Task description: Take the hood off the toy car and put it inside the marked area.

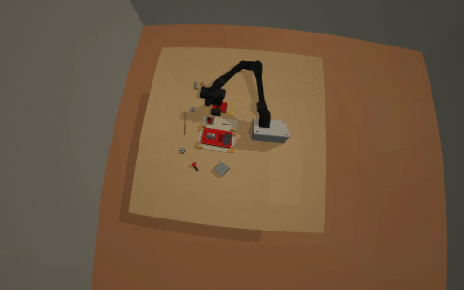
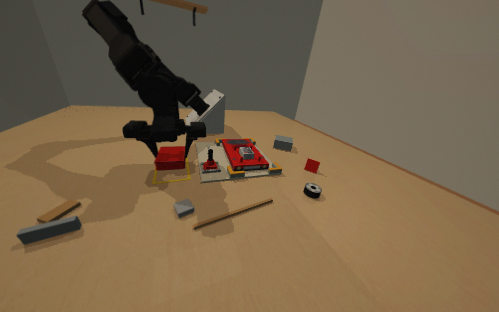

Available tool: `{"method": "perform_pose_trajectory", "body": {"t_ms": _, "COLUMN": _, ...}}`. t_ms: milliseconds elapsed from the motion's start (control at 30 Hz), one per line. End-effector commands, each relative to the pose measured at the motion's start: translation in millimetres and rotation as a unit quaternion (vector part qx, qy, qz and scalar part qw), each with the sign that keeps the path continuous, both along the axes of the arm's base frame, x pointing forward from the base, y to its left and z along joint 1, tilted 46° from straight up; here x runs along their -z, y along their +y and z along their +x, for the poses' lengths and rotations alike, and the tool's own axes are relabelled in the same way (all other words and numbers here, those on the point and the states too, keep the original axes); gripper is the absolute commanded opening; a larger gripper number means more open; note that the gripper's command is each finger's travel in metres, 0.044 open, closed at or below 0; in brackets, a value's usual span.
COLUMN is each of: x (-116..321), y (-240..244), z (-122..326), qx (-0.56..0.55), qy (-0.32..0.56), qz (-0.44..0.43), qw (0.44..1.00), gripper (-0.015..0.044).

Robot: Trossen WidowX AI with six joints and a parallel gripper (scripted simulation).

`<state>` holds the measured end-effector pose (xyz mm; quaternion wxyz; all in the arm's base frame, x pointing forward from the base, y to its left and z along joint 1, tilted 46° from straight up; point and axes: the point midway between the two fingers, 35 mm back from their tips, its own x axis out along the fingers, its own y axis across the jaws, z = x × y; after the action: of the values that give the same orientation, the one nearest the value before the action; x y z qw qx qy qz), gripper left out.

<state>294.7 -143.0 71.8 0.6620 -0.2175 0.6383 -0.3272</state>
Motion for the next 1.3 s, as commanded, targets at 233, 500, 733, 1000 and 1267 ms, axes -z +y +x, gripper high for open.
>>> {"method": "perform_pose_trajectory", "body": {"t_ms": 233, "x": 4, "y": -5, "z": -2, "qx": 0.001, "qy": 0.004, "qz": -0.001, "qw": 1.0, "gripper": 0.0}}
{"method": "perform_pose_trajectory", "body": {"t_ms": 500, "x": 3, "y": -3, "z": -1, "qx": 0.0, "qy": 0.001, "qz": 0.0, "qw": 1.0, "gripper": 0.0157}}
{"method": "perform_pose_trajectory", "body": {"t_ms": 733, "x": 3, "y": -3, "z": -1, "qx": 0.0, "qy": 0.001, "qz": 0.0, "qw": 1.0, "gripper": 0.0341}}
{"method": "perform_pose_trajectory", "body": {"t_ms": 1000, "x": -19, "y": 21, "z": 3, "qx": 0.002, "qy": 0.002, "qz": 0.002, "qw": 1.0, "gripper": 0.044}}
{"method": "perform_pose_trajectory", "body": {"t_ms": 1267, "x": -47, "y": 49, "z": 3, "qx": 0.004, "qy": 0.005, "qz": -0.001, "qw": 1.0, "gripper": 0.044}}
